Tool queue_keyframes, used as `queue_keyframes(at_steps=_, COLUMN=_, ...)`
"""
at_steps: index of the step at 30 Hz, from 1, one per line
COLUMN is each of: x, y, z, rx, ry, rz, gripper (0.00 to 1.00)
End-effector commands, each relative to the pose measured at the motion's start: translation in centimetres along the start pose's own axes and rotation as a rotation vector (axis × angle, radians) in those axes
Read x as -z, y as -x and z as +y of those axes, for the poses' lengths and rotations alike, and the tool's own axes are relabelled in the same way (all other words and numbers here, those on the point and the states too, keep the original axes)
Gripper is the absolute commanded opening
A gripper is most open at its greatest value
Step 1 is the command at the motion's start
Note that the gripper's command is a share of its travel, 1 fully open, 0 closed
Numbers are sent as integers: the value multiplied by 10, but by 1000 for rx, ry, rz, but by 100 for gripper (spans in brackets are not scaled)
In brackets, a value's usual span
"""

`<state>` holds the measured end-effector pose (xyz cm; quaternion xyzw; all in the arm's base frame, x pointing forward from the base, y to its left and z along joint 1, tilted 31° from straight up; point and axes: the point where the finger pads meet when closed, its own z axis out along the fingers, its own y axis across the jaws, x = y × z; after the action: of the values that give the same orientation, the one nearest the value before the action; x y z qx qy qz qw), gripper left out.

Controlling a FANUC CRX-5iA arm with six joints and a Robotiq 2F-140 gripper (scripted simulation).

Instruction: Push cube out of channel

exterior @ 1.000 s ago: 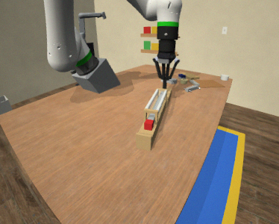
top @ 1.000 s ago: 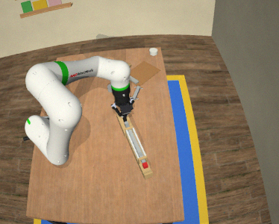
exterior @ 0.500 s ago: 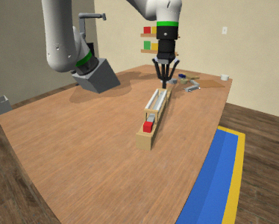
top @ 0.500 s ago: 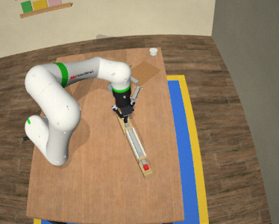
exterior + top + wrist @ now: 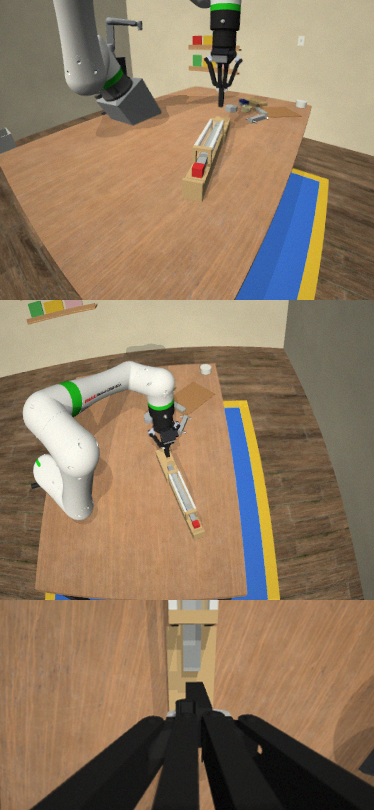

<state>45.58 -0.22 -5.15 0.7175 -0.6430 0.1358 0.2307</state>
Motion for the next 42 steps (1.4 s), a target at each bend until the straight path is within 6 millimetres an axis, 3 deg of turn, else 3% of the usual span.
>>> queue_keyframes(at_steps=1, x=1, y=0, z=-1, rx=0, ry=-2, rz=0, gripper=10)
queue_keyframes(at_steps=32, x=1, y=-5, z=-2, rx=1, ry=-2, rz=-2, gripper=10)
queue_keyframes(at_steps=34, x=3, y=-33, z=-11, rx=3, ry=-4, rz=-9, gripper=10)
queue_keyframes(at_steps=36, x=4, y=-78, z=-20, rx=5, ry=-7, rz=-19, gripper=10)
queue_keyframes(at_steps=38, x=3, y=-96, z=-18, rx=5, ry=-10, rz=-20, gripper=10)
queue_keyframes(at_steps=42, x=2, y=-154, z=-11, rx=-1, ry=-4, rz=-4, gripper=10)
